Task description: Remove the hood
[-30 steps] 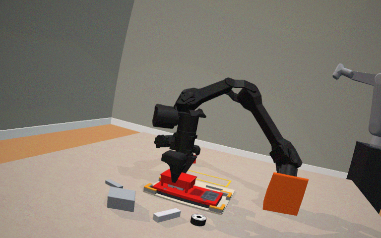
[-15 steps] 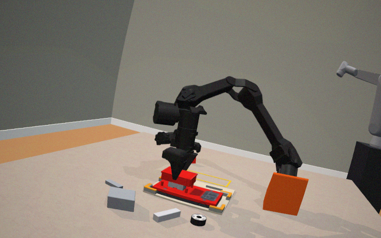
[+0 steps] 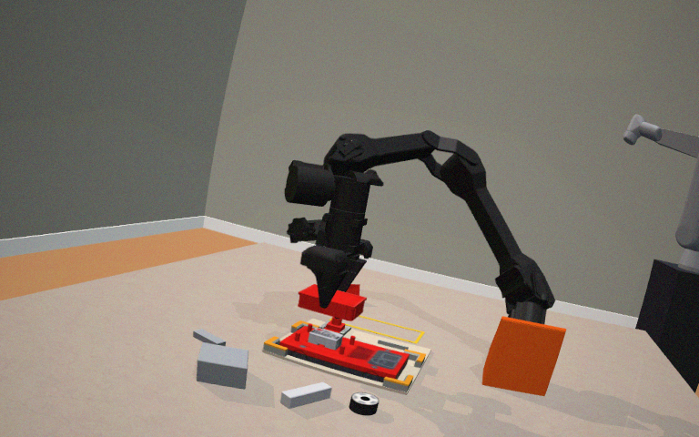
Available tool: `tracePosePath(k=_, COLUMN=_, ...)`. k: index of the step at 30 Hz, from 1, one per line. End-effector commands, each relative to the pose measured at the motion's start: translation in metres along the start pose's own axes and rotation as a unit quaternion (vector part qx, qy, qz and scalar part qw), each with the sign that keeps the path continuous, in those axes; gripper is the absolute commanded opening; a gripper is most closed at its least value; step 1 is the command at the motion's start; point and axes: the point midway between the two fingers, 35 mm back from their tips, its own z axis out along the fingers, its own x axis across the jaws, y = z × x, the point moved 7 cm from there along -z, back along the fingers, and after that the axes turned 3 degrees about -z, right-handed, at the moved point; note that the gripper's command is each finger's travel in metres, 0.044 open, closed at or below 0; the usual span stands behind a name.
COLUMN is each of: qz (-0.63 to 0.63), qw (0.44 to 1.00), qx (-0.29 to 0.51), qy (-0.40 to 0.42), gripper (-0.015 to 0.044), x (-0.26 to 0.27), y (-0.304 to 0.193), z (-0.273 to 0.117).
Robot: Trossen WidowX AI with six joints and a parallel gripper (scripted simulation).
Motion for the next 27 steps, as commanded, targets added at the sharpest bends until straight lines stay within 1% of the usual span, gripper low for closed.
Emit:
tracePosePath(k=1, qz=0.003, qw=1.0, qx=-0.001, qy=0.004, gripper=0.0, x=0.0, y=0.001, z=-0.01)
tracePosePath(k=2, qz=0.0, qw=1.0, qx=-0.001, qy=0.0, gripper=0.0, x=-0.001, y=0.0, z=-0.003)
tracePosePath(k=27, qz=-0.001, qw=1.0, qx=-0.002, qy=0.008, gripper=0.0, x=-0.104, y=-0.001, z=-0.011)
